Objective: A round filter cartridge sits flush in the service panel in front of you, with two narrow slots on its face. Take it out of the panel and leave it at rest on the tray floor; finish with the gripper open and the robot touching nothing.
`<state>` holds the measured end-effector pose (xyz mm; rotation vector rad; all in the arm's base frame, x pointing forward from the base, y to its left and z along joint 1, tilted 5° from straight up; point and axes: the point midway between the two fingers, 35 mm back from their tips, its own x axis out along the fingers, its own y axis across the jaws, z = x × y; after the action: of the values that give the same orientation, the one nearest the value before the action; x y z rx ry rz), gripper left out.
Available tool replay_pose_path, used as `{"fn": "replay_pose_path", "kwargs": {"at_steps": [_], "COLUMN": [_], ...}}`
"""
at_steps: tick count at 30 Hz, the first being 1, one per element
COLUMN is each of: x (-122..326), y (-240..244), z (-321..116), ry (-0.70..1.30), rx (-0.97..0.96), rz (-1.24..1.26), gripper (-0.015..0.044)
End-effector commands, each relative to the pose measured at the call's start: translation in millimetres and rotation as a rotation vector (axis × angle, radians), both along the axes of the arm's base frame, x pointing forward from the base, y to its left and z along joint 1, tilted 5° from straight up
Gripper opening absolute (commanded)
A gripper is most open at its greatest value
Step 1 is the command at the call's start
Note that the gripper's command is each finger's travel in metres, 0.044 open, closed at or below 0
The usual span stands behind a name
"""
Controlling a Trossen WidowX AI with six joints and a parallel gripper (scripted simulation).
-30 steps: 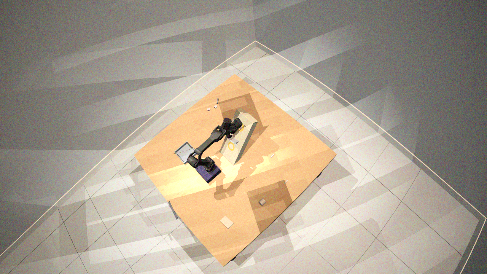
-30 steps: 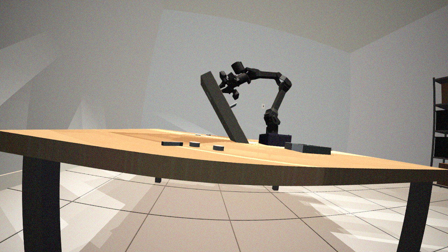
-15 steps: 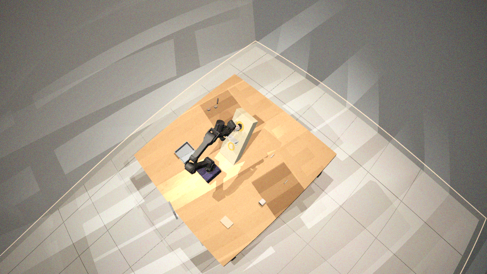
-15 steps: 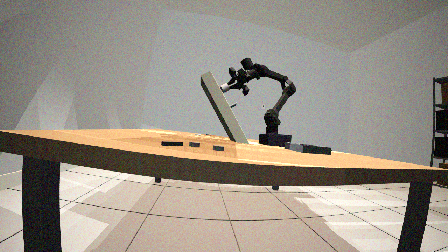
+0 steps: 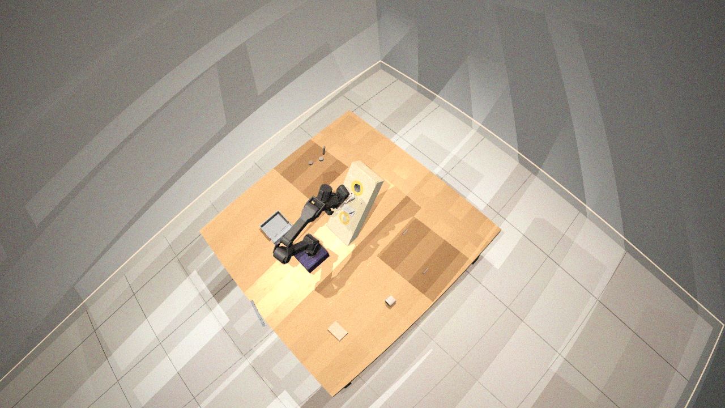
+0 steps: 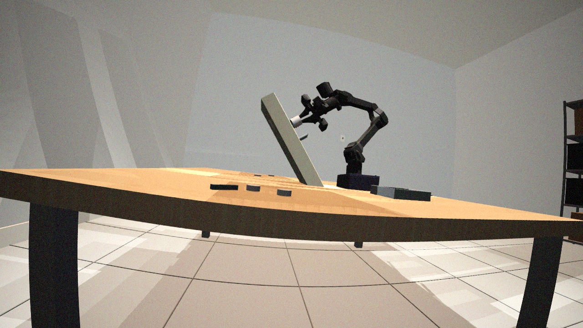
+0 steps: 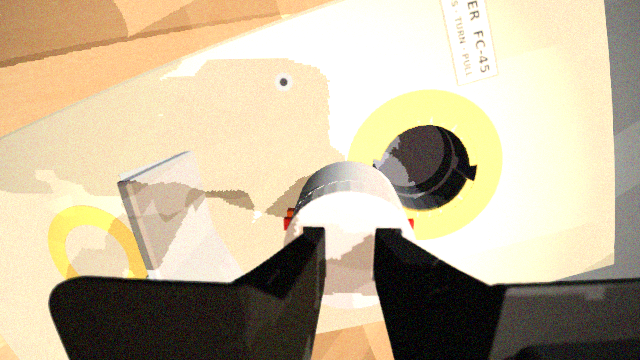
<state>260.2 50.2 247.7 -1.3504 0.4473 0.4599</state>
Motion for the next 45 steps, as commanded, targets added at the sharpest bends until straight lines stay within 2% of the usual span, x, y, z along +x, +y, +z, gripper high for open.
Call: {"fn": "replay_pose_path", "kwargs": {"at_steps": [1,10,14,30,32,38,42,45], "x": [-6,-17,-14,-17,-14,13,17,16], "y": [-2,-5,-4,-5,-5,3,4,5], "z": [-8,-34,-30,-34,-27,30,36,51], "ry": [-0.014,-0.013,0.002,-0.013,-0.013,-0.016,-0.016,-0.019], "rx": [0.006,0.006,-0.001,0.006,0.006,0.007,0.007,0.008], "rz": [-0.008,-0.008,0.000,-0.008,-0.008,-0.008,-0.008,-0.008], "gripper": [0.0000,0.0000,0.0091,0.0091,0.0091,0.0091,0.0091,0.0170]}}
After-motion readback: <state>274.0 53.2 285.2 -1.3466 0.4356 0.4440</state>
